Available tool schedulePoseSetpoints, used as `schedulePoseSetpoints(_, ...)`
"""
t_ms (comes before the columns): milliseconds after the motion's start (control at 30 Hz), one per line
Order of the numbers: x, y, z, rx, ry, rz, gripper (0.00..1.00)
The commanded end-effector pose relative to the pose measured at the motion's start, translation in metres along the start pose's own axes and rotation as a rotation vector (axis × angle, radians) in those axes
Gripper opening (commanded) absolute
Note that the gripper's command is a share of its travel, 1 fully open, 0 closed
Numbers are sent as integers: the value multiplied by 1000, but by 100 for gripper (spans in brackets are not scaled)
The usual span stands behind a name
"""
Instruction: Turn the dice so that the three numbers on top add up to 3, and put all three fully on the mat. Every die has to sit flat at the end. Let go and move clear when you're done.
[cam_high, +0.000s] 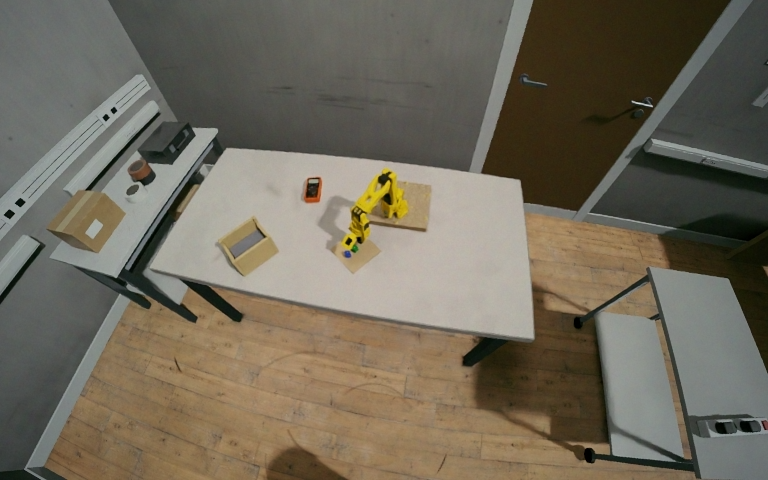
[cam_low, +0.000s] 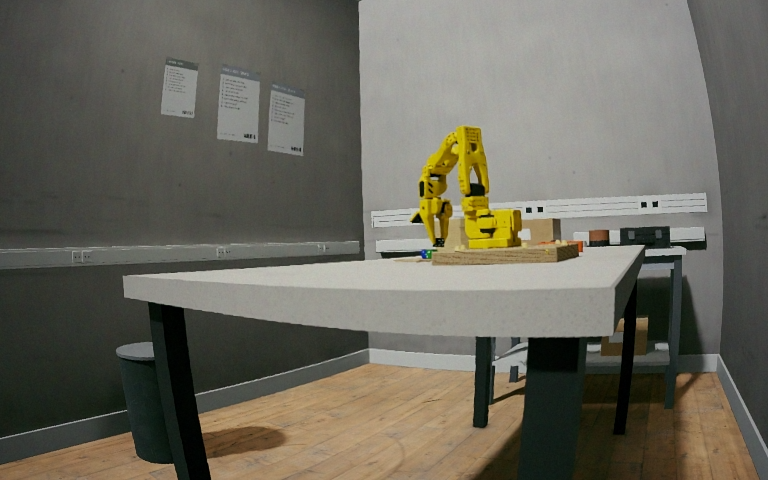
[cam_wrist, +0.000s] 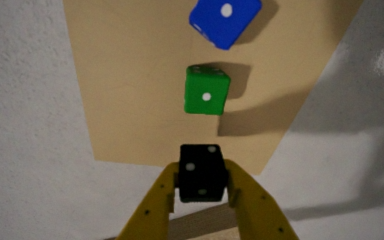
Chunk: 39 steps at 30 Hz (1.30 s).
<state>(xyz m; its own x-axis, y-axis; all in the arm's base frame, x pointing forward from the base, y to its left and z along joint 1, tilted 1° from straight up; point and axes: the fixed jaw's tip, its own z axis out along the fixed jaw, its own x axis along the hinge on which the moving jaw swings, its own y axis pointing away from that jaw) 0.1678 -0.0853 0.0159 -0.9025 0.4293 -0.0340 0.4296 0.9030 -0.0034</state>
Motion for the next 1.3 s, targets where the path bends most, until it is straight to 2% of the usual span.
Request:
schedulePoseSetpoints(0,4,0,5,-3,26,6,0)
schedulePoseSetpoints(1267,5,0,19,-3,26,6,0)
